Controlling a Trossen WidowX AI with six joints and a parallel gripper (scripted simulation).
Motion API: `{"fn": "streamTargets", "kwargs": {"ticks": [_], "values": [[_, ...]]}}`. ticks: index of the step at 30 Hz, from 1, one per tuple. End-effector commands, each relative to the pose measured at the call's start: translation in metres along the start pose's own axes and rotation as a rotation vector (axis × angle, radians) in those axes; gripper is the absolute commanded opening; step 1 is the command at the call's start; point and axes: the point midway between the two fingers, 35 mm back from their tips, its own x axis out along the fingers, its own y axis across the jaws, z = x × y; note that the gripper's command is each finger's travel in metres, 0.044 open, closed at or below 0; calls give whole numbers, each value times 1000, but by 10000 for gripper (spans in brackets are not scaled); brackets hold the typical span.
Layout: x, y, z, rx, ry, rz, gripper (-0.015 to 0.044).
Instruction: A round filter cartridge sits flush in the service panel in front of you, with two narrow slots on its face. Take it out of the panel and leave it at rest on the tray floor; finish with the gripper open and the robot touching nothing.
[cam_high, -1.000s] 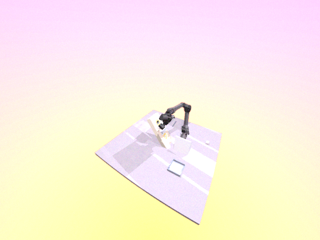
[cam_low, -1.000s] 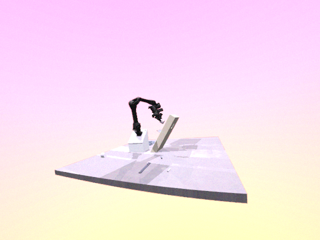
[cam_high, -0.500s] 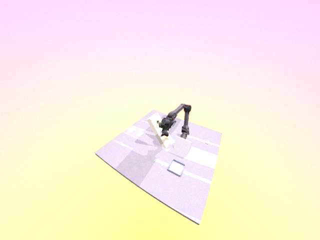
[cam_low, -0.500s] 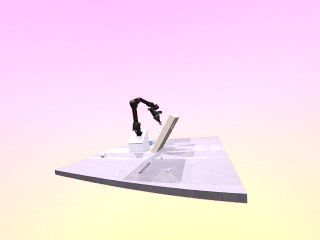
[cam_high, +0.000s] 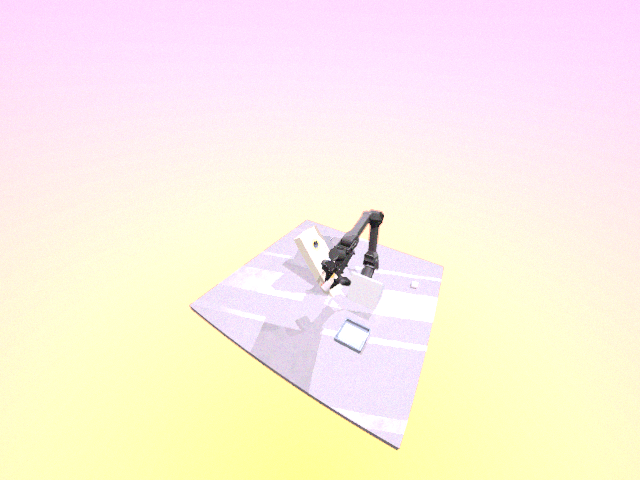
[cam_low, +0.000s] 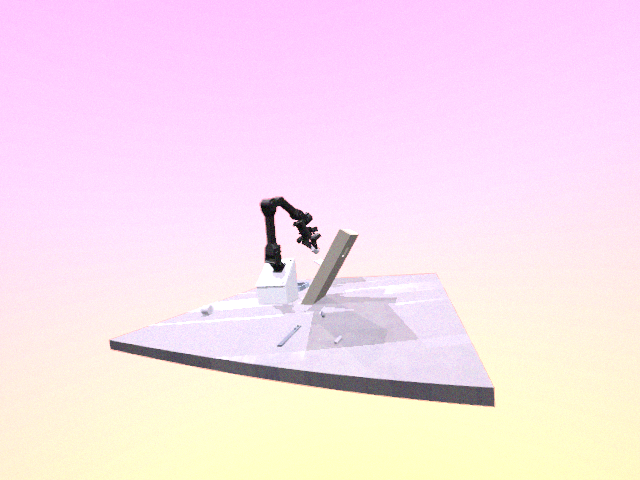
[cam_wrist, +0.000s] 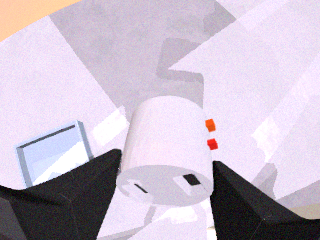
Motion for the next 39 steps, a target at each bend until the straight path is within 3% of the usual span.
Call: {"fn": "streamTargets", "kwargs": {"ticks": [1, 24, 31, 39], "values": [[2, 5, 1, -23, -7, 16, 0], [74, 147, -89, -457, -10, 280, 0], [91, 170, -125, -599, -7, 358, 0], [99, 171, -130, -603, -7, 360, 0]]}}
